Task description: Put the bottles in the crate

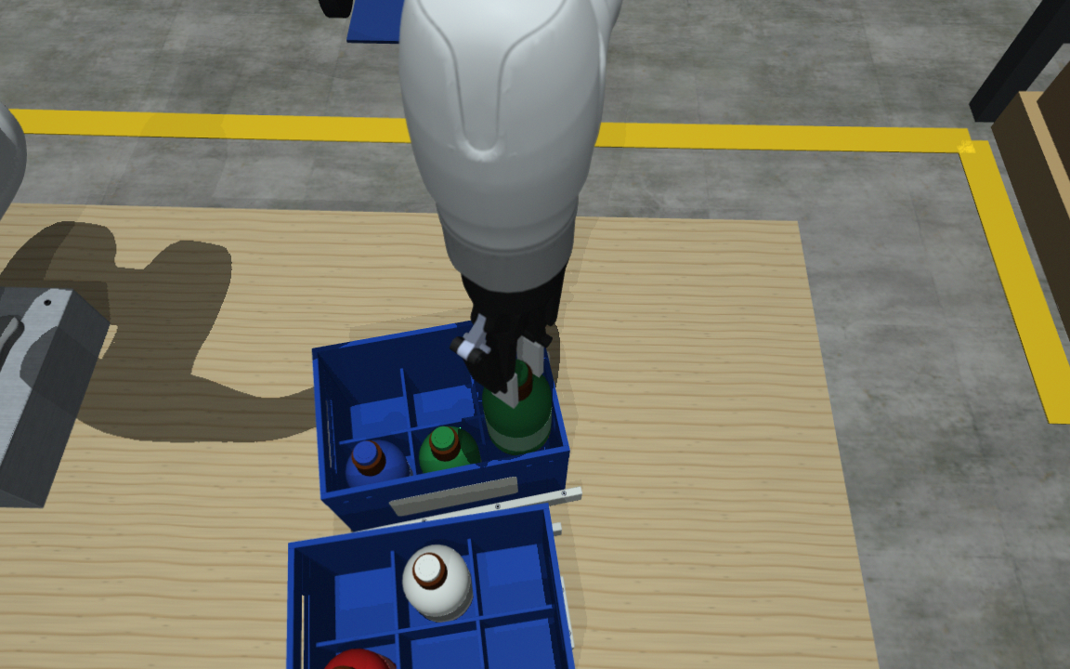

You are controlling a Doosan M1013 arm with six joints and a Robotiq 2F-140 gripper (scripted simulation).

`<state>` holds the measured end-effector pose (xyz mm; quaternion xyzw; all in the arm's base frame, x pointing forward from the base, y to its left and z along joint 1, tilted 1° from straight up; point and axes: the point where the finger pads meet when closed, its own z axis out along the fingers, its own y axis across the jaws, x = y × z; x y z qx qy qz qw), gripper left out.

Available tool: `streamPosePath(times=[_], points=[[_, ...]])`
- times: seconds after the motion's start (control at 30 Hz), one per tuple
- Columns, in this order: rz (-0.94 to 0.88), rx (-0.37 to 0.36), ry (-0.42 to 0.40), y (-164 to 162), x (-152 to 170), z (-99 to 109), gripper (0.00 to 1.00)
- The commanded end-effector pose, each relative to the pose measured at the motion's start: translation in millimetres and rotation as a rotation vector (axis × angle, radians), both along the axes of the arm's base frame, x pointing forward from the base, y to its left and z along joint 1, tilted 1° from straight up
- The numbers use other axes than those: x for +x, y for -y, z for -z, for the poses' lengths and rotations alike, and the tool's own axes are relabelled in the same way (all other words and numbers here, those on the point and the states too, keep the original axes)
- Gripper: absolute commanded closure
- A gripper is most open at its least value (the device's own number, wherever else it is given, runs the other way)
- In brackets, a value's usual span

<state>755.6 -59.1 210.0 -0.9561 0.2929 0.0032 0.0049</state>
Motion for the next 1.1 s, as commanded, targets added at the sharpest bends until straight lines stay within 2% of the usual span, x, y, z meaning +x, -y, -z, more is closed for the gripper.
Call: streamPosePath(times=[0.0,1.07], points=[[0.0,0.0,0.0,0,0,2,1.0],[0.0,0.0,0.0,0,0,30,1.0]])
